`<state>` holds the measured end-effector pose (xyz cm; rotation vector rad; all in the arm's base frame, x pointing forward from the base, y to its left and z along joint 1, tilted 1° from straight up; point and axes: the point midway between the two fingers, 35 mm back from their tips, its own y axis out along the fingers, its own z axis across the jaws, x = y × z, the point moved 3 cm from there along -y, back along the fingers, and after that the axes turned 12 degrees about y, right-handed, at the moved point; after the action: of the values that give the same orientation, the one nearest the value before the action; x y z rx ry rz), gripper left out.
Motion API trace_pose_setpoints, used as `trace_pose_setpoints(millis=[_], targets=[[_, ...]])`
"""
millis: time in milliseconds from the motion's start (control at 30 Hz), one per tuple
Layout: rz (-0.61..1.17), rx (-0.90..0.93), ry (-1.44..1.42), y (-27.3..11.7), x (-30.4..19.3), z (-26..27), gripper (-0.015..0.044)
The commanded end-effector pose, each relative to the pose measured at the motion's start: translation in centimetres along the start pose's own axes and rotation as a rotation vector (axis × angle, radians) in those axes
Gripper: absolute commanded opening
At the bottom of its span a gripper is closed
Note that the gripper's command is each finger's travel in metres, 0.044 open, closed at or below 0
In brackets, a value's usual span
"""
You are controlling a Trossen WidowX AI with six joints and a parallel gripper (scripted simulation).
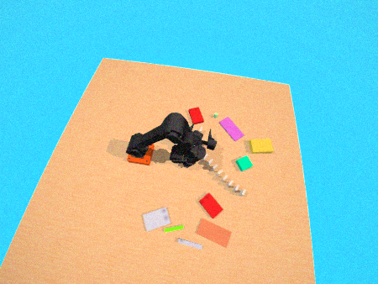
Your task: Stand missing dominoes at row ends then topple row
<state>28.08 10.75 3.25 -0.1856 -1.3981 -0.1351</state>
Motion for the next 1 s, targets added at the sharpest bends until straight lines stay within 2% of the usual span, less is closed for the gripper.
trace_pose_setpoints(millis=[0, 233, 333, 533, 700, 967], targets=[[0.000, -0.001, -0.002, -0.1, 2.5, 0.6, 0.0440], [0.000, 0.000, -0.001, -0.2, 3.4, 0.9, 0.0440], [0.031, -0.050, 0.133, 0.9, 3.4, -0.7, 0.0440], [0.206, -0.277, 0.632, 5.0, 3.2, -5.3, 0.0440], [0.400, -0.519, 0.971, 7.5, 3.5, -6.1, 0.0440], [0.544, -0.809, 1.151, 8.9, 5.8, -5.3, 0.0440]])
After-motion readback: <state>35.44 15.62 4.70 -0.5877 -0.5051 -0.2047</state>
